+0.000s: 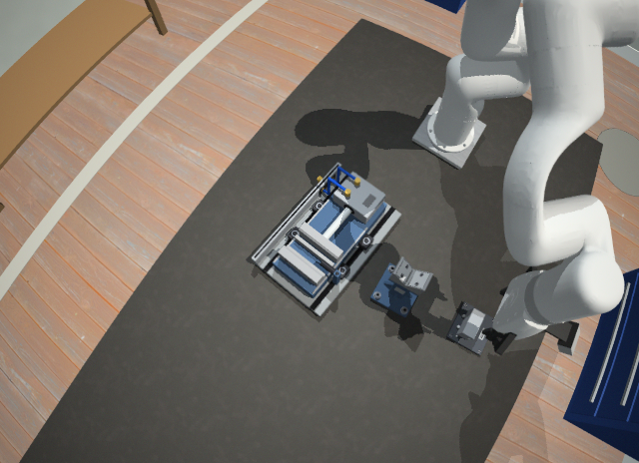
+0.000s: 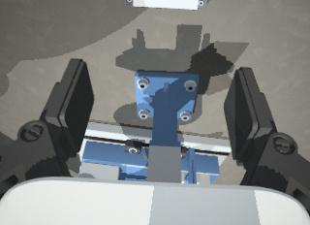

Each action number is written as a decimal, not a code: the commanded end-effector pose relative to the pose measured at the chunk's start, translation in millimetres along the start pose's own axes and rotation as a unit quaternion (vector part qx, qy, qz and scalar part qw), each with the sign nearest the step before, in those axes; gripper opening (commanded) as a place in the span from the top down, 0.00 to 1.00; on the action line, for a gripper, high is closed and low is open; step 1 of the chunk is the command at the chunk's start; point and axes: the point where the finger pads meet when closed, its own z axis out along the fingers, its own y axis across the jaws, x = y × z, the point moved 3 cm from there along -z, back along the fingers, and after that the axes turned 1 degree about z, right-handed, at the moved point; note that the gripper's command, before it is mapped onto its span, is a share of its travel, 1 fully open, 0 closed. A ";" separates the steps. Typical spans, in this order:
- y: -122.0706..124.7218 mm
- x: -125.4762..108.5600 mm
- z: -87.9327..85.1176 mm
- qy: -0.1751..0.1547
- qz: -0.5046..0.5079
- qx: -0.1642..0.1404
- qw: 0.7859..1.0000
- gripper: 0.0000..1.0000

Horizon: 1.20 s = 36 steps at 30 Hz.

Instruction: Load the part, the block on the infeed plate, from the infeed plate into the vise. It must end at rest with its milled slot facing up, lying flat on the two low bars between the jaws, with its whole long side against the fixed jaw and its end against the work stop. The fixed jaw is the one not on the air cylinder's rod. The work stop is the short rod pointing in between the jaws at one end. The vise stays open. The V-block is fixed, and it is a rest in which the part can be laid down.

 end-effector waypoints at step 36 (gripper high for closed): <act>1.6 1.1 89.2 0.001 0.000 -0.002 1.000 0.11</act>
